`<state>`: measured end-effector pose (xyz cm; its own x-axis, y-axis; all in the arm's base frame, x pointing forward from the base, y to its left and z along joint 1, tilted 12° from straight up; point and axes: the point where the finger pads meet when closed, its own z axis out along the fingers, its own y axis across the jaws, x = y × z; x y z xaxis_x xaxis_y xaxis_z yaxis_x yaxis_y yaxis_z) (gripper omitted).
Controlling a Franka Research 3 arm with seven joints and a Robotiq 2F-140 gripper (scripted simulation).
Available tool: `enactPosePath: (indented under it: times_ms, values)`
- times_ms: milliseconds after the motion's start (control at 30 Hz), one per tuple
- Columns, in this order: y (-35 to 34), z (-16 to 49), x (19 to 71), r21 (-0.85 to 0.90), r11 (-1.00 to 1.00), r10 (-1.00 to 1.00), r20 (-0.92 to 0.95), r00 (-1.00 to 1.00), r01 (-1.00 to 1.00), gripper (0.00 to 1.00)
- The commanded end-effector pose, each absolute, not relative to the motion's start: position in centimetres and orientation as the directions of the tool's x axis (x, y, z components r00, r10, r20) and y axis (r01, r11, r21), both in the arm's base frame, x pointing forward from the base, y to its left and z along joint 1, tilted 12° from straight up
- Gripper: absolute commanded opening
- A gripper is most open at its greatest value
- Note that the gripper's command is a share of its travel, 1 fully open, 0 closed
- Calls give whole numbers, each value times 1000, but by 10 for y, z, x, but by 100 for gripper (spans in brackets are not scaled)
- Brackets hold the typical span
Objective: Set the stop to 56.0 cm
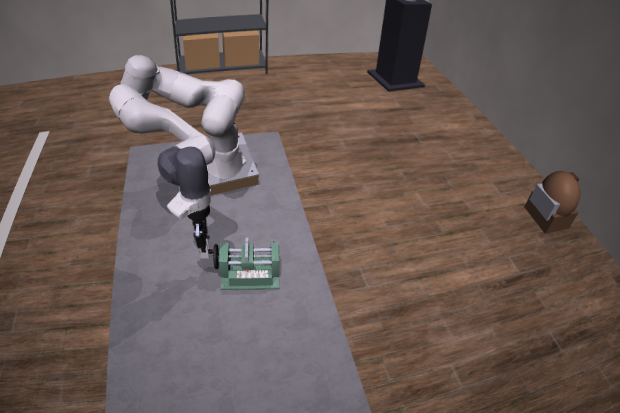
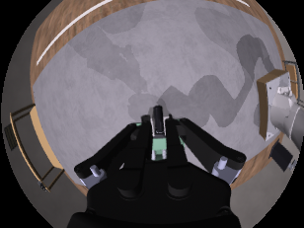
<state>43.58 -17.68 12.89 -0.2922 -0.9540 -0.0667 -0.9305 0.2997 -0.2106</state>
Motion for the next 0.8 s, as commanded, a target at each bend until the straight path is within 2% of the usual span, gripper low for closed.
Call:
enactPosePath:
  times_ms: [0, 767]
  values:
    - [-174, 126, 428, -200, 298, -955, -68, -290, -933, 4]
    - [-167, 90, 413, -200, 298, -955, -68, -290, -933, 4]
